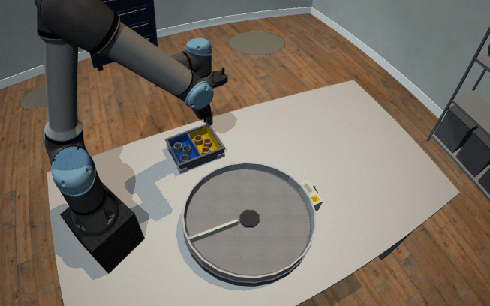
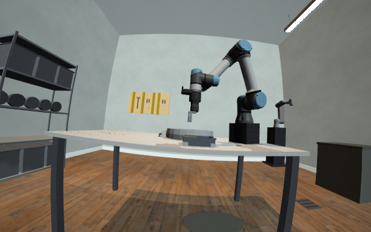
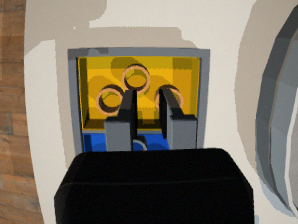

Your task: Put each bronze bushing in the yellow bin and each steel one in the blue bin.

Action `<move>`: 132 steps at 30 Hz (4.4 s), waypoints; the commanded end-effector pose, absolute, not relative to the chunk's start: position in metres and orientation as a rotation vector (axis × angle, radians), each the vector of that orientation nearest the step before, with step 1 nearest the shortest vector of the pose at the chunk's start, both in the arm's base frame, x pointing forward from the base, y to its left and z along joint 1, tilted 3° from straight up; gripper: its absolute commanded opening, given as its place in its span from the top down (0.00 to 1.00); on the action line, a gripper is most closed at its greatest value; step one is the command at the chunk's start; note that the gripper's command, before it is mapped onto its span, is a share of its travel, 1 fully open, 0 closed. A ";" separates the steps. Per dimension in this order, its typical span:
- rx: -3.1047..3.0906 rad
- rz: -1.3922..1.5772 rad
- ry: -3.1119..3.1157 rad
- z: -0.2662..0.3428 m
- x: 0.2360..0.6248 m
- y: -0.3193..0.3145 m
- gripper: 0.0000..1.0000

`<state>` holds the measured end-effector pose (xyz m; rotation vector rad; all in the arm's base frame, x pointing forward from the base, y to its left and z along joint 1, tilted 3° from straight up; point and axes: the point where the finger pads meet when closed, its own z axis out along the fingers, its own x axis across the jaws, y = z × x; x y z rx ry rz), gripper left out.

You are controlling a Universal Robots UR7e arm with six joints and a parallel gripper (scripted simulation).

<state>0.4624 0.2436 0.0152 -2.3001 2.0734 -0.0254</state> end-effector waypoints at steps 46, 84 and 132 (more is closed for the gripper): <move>-2.299 -0.027 2.073 0.016 0.463 0.244 0.00; -2.299 -0.027 2.073 0.044 0.404 0.227 0.00; -2.299 -0.027 2.073 0.043 0.405 0.227 0.00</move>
